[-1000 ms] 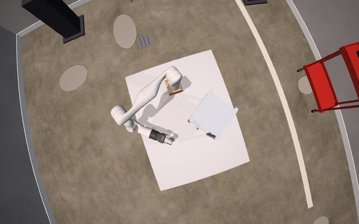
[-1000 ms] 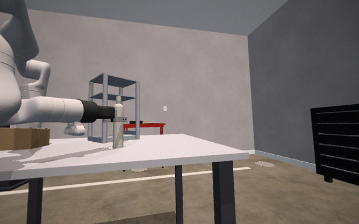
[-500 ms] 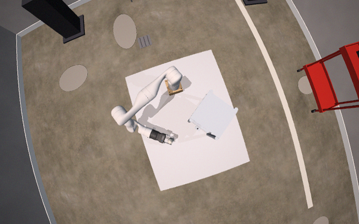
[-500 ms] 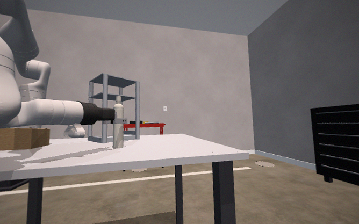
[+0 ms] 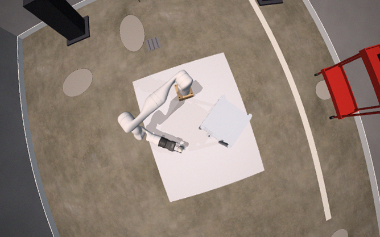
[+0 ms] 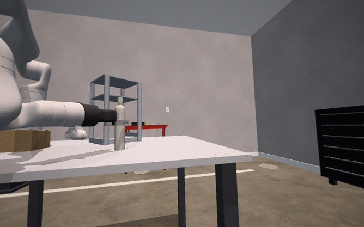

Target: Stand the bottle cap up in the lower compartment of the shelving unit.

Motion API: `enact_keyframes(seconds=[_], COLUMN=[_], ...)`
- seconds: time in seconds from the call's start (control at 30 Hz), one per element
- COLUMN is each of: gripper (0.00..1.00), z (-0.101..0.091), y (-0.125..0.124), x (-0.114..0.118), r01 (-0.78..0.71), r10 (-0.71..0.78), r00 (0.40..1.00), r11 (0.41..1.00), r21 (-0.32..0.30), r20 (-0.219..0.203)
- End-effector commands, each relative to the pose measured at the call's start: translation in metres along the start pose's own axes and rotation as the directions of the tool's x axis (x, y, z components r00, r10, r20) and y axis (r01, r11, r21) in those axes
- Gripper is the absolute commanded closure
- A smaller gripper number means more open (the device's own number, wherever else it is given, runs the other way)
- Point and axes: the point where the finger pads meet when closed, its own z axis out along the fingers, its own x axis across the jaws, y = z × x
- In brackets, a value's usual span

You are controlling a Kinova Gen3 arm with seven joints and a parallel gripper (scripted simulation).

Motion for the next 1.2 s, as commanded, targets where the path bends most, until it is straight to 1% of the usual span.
enact_keyframes(seconds=[0.0, 0.73, 0.77, 1.17], gripper=[0.0, 0.0, 1.0, 1.0], z=[-0.0005, -0.0005, -0.0005, -0.0005], y=[-0.0043, -0.0043, -0.0043, -0.0043], x=[0.0007, 0.0007, 0.0007, 0.0007], r01=[0.008, 0.008, 0.008, 0.008], r10=[-0.008, -0.008, -0.008, -0.008], r00=[1.0, 1.0, 1.0, 1.0], r11=[1.0, 1.0, 1.0, 1.0], r21=[0.01, 0.01, 0.01, 0.01], r20=[-0.004, -0.004, -0.004, -0.004])
